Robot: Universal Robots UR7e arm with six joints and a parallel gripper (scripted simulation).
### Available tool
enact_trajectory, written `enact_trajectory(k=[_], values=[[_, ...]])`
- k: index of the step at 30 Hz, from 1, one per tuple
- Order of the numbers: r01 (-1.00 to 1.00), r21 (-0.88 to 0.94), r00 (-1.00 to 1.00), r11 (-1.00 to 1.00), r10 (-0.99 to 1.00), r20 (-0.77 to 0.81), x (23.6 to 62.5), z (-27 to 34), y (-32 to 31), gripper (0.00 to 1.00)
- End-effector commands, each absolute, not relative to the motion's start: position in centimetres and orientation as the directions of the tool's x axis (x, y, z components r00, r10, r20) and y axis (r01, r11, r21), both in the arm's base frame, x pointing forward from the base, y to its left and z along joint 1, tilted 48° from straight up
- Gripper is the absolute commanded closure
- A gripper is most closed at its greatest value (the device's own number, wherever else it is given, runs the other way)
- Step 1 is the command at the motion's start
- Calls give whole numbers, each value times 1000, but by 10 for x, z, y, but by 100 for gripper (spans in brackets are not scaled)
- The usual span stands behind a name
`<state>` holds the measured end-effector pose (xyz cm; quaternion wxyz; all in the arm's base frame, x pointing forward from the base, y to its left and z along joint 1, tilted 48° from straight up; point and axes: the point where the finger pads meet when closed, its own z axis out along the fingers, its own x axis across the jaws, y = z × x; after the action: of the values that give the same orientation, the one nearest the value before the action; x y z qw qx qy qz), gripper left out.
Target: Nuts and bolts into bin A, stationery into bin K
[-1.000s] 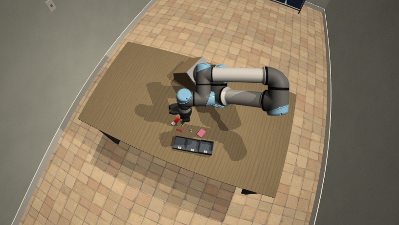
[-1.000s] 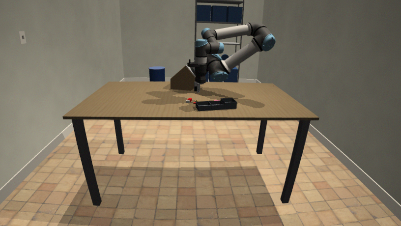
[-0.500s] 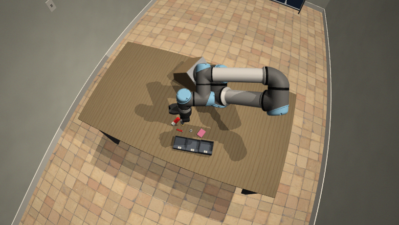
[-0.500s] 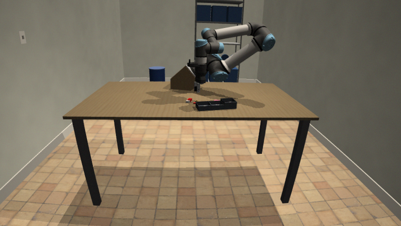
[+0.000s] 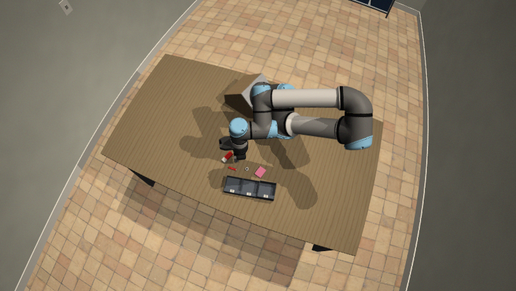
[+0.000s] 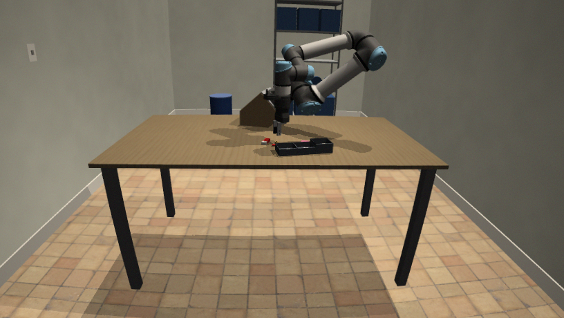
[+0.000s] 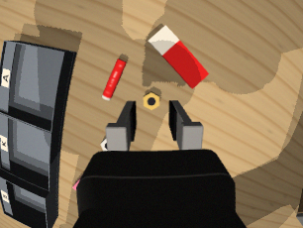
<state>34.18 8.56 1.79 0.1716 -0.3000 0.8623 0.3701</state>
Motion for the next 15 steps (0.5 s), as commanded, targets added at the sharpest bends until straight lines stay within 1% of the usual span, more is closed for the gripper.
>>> enact_trajectory(k=[1,15], values=[[-644,534,-761,548,-391,-517,346,0,103,36],[-644,534,-761,548,-391,-517,348,-5,106,36]])
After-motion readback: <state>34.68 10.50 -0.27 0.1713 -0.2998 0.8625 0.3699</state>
